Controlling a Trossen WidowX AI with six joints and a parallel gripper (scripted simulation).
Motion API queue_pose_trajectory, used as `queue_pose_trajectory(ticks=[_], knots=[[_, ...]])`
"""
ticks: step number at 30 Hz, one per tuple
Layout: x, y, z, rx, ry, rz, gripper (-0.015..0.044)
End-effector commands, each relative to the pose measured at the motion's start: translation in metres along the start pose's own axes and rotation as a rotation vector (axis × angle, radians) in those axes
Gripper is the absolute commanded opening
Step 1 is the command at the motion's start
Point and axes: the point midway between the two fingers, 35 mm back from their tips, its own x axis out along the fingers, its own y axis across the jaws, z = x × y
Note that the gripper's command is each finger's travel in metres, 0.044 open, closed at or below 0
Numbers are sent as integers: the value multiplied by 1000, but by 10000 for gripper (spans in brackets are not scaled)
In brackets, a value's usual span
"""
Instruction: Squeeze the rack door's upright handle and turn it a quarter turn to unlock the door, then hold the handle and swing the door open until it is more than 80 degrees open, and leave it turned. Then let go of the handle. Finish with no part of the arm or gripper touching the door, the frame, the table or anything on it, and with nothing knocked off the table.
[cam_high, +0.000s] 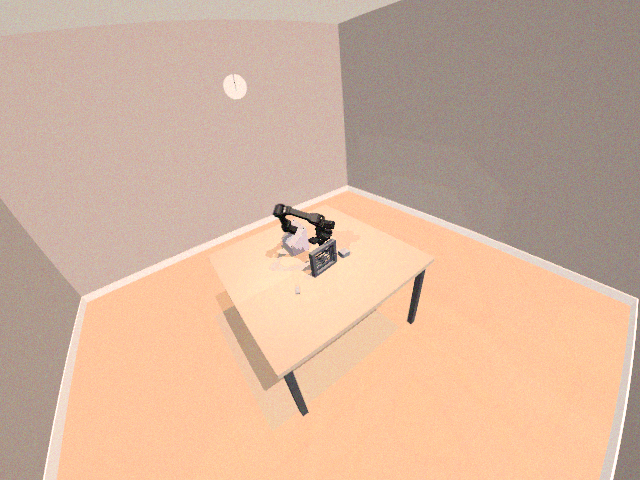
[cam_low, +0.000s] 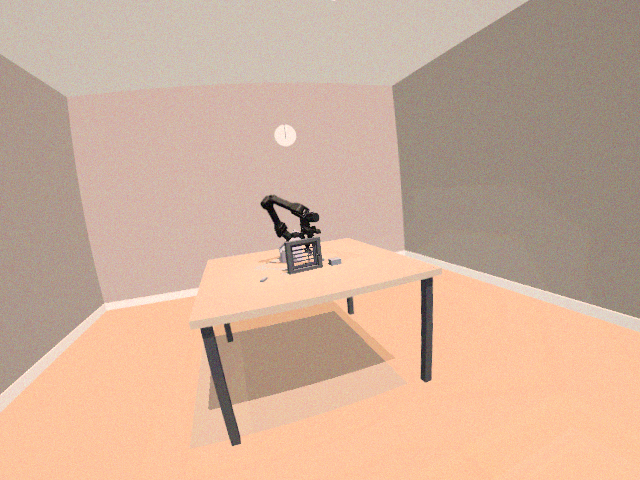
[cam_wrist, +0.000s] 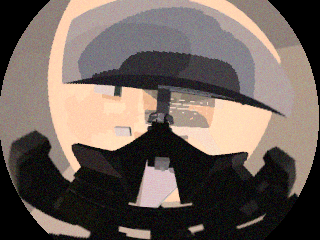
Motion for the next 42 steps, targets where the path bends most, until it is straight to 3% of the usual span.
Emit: queue_pose_trajectory(ticks=[1, 10, 42], knots=[[1, 0, 0, -5, -1, -2, 40], [1, 0, 0, -37, -1, -2, 11], [1, 0, 0, -1605, 1, -3, 11]])
